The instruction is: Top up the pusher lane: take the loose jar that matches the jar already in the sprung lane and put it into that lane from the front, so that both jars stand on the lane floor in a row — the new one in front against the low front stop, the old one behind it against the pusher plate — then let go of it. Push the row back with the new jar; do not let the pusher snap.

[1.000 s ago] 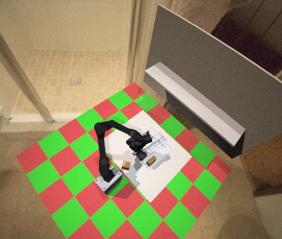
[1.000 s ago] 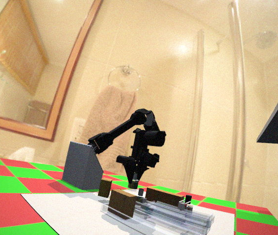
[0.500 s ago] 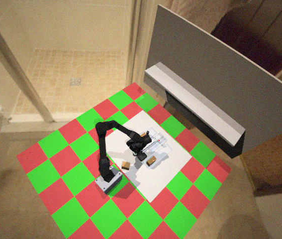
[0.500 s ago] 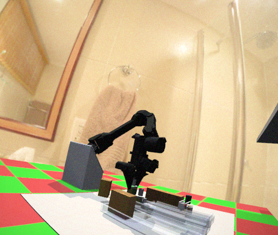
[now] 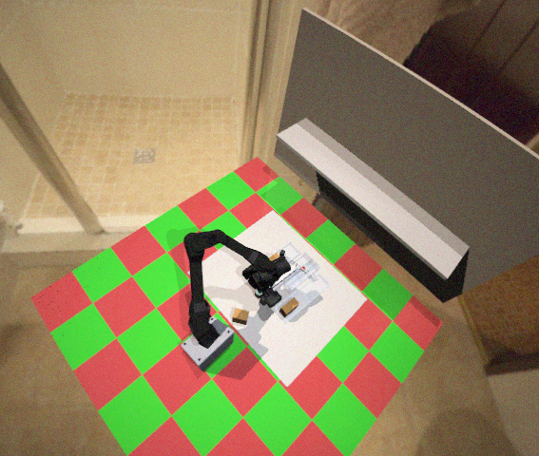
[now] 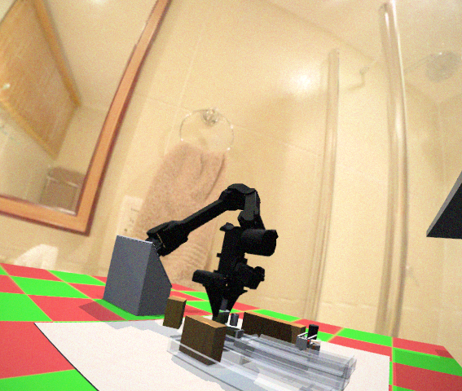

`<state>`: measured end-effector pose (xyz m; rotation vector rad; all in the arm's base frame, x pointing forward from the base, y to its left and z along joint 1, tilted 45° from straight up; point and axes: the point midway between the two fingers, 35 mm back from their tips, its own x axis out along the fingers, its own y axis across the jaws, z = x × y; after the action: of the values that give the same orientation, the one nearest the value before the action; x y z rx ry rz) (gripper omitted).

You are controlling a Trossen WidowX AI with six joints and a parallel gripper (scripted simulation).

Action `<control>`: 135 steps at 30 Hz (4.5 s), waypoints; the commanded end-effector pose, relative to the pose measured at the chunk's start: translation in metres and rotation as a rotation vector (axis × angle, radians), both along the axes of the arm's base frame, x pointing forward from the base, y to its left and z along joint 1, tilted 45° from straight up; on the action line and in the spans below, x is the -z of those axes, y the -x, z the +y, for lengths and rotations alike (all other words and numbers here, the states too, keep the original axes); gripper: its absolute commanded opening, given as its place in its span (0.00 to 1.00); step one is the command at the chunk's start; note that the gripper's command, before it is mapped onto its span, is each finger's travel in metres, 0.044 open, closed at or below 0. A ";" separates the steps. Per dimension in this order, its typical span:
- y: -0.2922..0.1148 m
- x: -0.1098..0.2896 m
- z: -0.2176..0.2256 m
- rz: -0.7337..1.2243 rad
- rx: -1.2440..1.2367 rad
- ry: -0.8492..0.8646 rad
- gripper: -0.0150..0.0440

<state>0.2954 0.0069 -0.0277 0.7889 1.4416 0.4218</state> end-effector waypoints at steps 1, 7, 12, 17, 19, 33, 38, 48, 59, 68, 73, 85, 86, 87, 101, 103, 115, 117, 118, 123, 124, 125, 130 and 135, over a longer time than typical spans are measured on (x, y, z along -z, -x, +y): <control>-0.004 -0.001 0.000 -0.001 0.004 -0.006 0.25; -0.006 -0.001 -0.001 -0.001 0.004 -0.006 0.25; -0.009 -0.001 -0.001 -0.001 0.004 -0.006 0.25; -0.011 0.000 -0.001 -0.001 0.004 -0.006 0.25; -0.012 0.000 -0.002 -0.001 0.004 -0.006 0.25; -0.018 0.000 -0.003 -0.002 0.004 -0.005 0.25; -0.021 0.000 -0.003 -0.002 0.004 -0.005 0.25; -0.025 -0.001 -0.004 -0.002 0.004 -0.005 0.25; -0.030 -0.001 -0.006 -0.002 0.004 -0.005 0.25; -0.034 -0.001 -0.007 -0.002 0.004 -0.005 0.25; -0.037 -0.002 -0.007 -0.003 0.004 -0.005 0.25; -0.042 -0.003 -0.009 -0.003 0.004 -0.005 0.25; -0.042 -0.003 -0.010 -0.003 0.004 -0.005 0.25; -0.042 -0.003 -0.010 -0.003 0.004 -0.005 0.25; -0.048 -0.004 -0.012 -0.003 0.004 -0.005 0.25; -0.048 -0.004 -0.012 -0.003 0.004 -0.005 0.25; -0.048 -0.004 -0.011 -0.003 0.004 -0.005 0.25; -0.048 -0.004 -0.011 -0.003 0.004 -0.005 0.25; -0.048 -0.004 -0.011 -0.003 0.004 -0.005 0.25; -0.048 -0.004 -0.011 -0.003 0.004 -0.005 0.25; -0.048 -0.003 -0.011 -0.003 0.004 -0.005 0.25; -0.048 -0.003 -0.011 -0.003 0.004 -0.005 0.25; -0.048 -0.003 -0.010 -0.003 0.004 -0.005 0.25; -0.048 -0.003 -0.010 -0.003 0.004 -0.005 0.25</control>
<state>0.3375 -0.0024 -0.0273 0.7984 1.4591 0.4178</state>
